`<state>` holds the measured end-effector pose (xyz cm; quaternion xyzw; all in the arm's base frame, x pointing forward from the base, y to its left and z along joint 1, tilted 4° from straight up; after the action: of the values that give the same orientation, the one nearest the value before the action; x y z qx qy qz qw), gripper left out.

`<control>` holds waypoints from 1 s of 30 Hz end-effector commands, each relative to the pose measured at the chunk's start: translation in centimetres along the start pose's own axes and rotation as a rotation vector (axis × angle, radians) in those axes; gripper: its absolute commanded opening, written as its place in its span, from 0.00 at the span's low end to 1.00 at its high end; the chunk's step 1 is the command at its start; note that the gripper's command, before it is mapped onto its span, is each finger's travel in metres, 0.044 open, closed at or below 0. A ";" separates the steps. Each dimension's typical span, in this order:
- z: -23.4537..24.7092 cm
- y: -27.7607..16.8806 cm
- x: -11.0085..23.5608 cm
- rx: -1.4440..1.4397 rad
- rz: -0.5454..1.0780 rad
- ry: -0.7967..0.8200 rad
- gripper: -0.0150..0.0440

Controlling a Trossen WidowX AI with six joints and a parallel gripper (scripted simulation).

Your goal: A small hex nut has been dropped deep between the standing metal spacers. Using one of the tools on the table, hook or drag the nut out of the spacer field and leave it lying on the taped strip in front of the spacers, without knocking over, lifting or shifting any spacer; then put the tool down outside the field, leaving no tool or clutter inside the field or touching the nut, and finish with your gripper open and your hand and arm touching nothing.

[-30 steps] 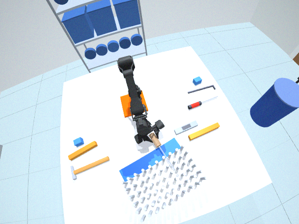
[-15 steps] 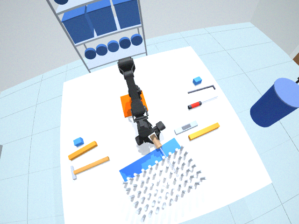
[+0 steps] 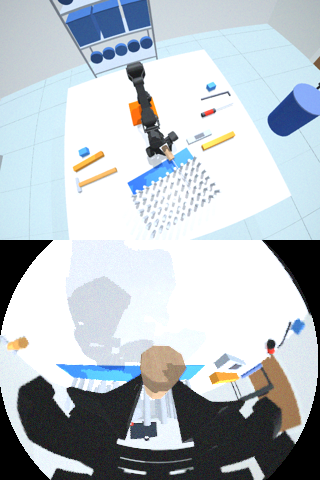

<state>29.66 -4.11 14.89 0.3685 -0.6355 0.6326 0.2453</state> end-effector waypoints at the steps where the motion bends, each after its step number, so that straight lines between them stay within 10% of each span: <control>1: 0.1 -0.6 -0.1 0.000 0.013 0.005 0.25; 30: 0.1 -1.3 -1.0 0.000 0.014 0.006 0.25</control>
<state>31.09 -3.90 14.96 0.3661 -0.6360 0.6342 0.2433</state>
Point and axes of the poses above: the point midway between the two fingers, 35 mm back from their tips, its own x axis back along the fingers, its own z axis across the jaws, y = z × x, the point moved 10 cm from there along x, back along the fingers, and after that the axes turned 4 degrees about x, right-handed, at the moved point
